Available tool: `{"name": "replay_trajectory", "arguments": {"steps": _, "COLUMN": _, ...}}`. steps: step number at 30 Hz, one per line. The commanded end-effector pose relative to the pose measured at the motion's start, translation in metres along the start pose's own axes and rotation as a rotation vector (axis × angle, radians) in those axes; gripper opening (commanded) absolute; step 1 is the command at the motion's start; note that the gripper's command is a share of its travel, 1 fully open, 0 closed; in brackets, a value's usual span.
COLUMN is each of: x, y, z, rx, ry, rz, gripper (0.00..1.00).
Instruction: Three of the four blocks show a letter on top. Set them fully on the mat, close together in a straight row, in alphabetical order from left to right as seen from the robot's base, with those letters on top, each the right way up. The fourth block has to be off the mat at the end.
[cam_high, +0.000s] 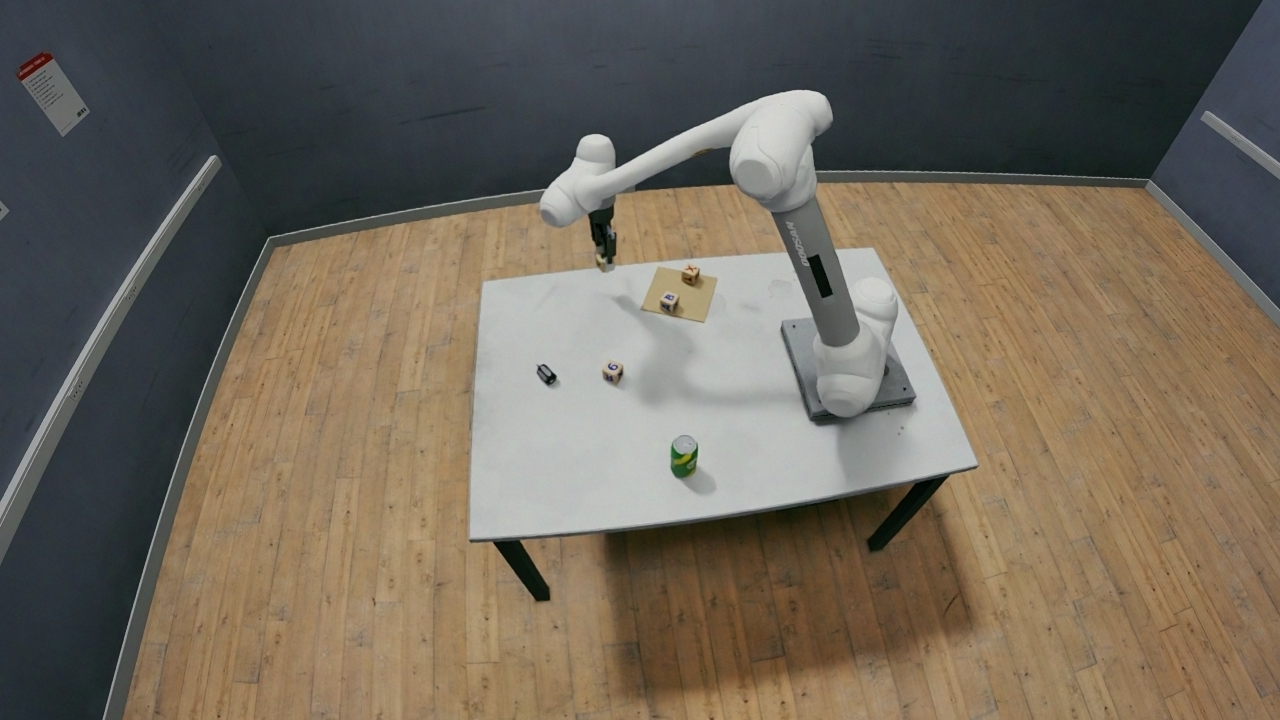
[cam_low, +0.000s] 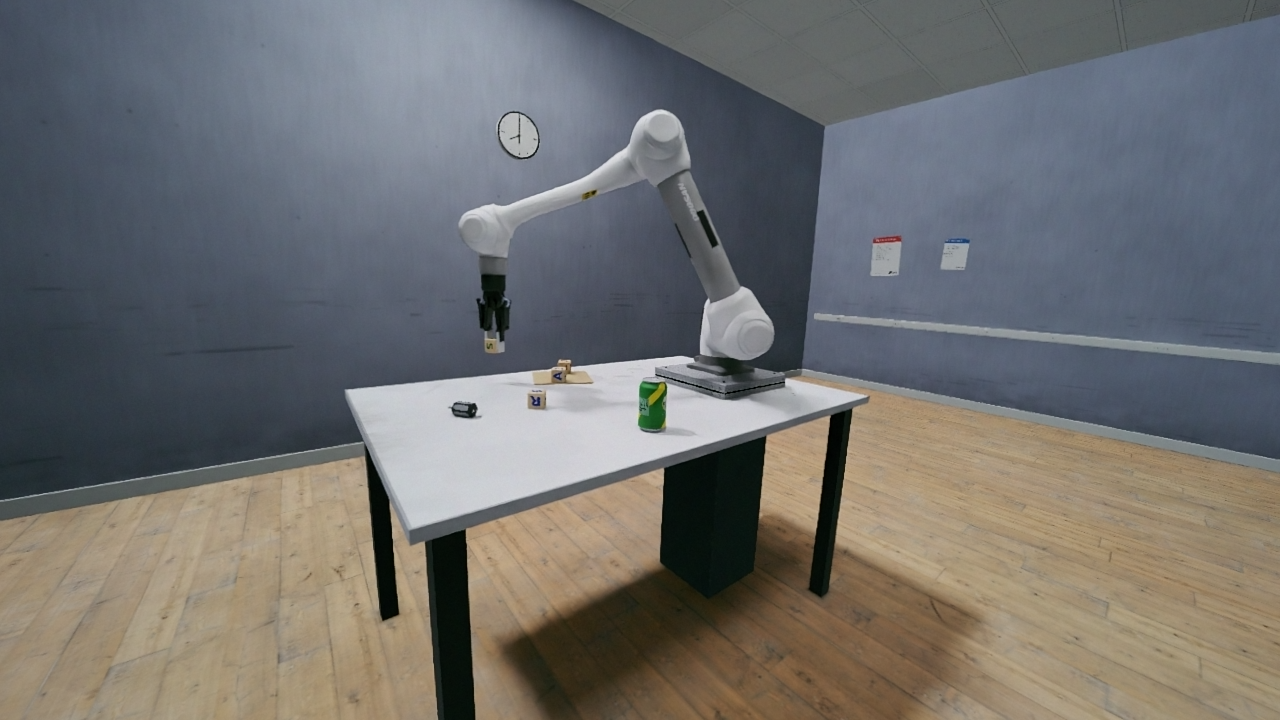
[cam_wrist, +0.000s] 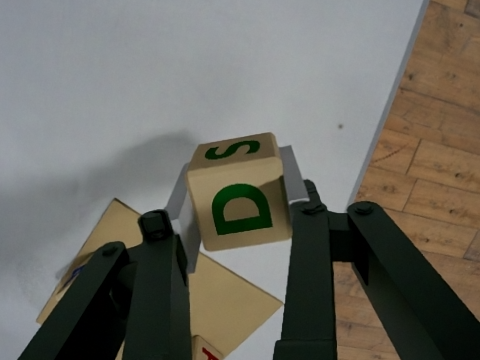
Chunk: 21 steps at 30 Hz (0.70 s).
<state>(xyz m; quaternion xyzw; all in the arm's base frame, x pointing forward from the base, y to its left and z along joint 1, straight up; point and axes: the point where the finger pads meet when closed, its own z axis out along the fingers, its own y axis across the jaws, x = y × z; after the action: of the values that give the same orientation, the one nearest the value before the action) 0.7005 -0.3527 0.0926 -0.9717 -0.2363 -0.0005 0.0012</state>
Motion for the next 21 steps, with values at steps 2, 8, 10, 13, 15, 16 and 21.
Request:
{"name": "replay_trajectory", "arguments": {"steps": 2, "x": -0.009, "y": -0.005, "z": -0.002, "rx": -0.008, "ry": 0.001, "rz": 0.108, "gripper": 0.33}}
{"name": "replay_trajectory", "arguments": {"steps": 8, "x": -0.026, "y": -0.014, "z": -0.003, "rx": -0.008, "ry": 0.002, "rz": 0.338, "gripper": 0.33}}
{"name": "replay_trajectory", "arguments": {"steps": 10, "x": -0.031, "y": -0.016, "z": -0.004, "rx": -0.008, "ry": 0.002, "rz": 0.401, "gripper": 0.33}}
{"name": "replay_trajectory", "arguments": {"steps": 13, "x": -0.038, "y": -0.020, "z": -0.004, "rx": -0.008, "ry": 0.003, "rz": 0.495, "gripper": 0.33}}
{"name": "replay_trajectory", "arguments": {"steps": 15, "x": -0.043, "y": -0.023, "z": -0.004, "rx": -0.008, "ry": 0.003, "rz": 0.559, "gripper": 0.33}}
{"name": "replay_trajectory", "arguments": {"steps": 16, "x": -0.045, "y": -0.024, "z": -0.005, "rx": -0.008, "ry": 0.003, "rz": 0.589, "gripper": 0.33}}
{"name": "replay_trajectory", "arguments": {"steps": 21, "x": -0.055, "y": -0.030, "z": -0.005, "rx": -0.008, "ry": 0.003, "rz": 0.723, "gripper": 0.33}}
